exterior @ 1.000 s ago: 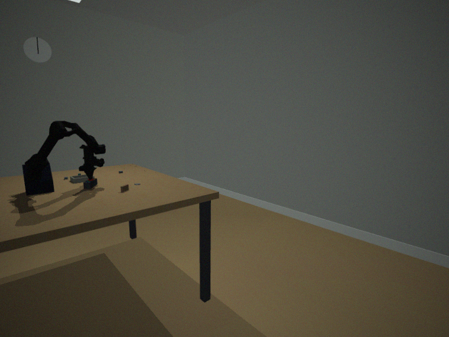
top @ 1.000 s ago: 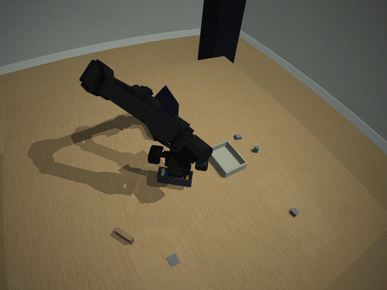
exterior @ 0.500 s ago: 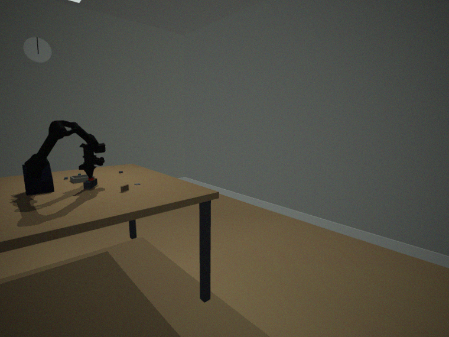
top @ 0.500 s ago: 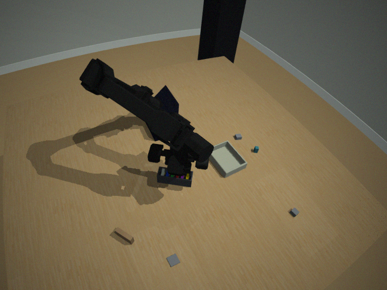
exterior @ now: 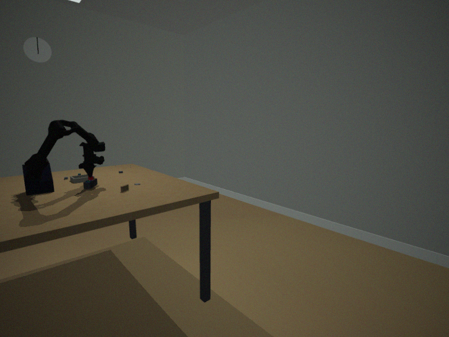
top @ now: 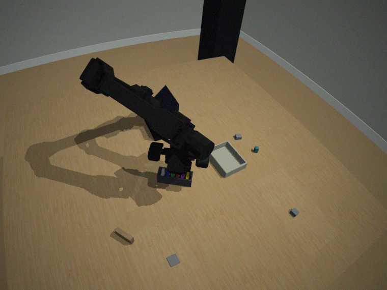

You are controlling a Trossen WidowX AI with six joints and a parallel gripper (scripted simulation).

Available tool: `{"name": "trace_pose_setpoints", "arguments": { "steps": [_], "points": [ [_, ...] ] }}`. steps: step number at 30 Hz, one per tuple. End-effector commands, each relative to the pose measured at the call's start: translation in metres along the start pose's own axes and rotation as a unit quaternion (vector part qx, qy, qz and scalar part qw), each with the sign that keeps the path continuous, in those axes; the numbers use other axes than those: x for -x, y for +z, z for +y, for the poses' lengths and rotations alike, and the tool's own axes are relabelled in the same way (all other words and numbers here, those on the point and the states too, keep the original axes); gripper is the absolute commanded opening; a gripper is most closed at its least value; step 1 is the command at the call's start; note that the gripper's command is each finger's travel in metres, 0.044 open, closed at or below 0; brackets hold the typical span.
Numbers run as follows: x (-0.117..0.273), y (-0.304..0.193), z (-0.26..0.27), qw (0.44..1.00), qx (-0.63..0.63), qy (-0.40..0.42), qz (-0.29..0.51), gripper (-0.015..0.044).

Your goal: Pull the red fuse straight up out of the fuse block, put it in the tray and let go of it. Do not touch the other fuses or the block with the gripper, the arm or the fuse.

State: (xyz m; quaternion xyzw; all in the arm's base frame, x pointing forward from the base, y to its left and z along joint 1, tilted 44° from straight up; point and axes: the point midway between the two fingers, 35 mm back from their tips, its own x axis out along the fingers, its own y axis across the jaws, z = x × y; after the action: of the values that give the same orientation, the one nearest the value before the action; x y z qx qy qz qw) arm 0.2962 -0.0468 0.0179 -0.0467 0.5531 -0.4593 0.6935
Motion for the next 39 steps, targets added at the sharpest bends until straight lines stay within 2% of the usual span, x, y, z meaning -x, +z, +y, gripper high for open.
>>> {"name": "trace_pose_setpoints", "arguments": {
  "steps": [1,23,39],
  "points": [
    [0.002,0.000,0.000,1.000,-0.003,0.002,0.002,0.0000],
    [0.013,0.000,0.000,1.000,-0.002,0.001,0.001,0.0000],
    [0.036,-0.001,0.001,1.000,-0.002,0.002,0.001,0.0000]
  ]
}}
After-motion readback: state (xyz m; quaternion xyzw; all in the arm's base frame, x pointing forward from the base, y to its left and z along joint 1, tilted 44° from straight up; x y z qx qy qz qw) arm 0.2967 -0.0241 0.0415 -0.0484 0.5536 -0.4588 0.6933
